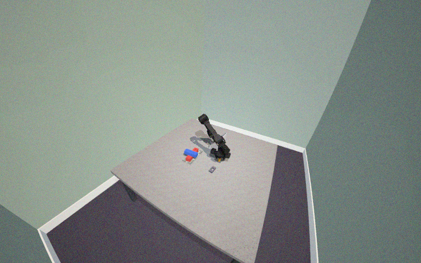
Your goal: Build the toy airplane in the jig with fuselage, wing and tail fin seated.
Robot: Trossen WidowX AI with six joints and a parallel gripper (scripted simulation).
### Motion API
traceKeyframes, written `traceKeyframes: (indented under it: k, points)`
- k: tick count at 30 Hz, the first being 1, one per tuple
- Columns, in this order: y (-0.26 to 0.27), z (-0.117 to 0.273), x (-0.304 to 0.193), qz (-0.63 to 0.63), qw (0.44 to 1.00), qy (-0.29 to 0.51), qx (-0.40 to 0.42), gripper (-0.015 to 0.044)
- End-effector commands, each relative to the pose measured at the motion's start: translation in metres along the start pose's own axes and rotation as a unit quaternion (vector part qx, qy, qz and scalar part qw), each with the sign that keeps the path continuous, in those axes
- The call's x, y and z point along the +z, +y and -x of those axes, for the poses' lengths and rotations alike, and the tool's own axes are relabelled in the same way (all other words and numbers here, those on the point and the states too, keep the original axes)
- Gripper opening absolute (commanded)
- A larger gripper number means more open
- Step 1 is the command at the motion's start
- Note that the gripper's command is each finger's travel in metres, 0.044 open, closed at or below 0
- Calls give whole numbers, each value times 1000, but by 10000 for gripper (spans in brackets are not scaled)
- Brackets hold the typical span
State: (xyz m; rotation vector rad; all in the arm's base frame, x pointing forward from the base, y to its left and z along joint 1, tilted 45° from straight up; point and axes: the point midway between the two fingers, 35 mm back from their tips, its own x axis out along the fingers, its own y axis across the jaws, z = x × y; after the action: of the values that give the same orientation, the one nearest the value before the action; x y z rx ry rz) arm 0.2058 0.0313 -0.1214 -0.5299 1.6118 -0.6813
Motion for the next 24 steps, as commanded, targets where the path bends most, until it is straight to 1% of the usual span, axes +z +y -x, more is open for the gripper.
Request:
traceKeyframes:
  k: [1,7,14,17,24]
  points:
    - [-1,-3,-1,3,1000,1,-4,204]
    - [-1,-3,-1,3,1000,1,-4,46]
    - [-1,-3,-1,3,1000,1,-4,0]
    - [0,-1,0,2,1000,-1,-2,0]
    - [2,16,12,-6,1000,-26,13,0]
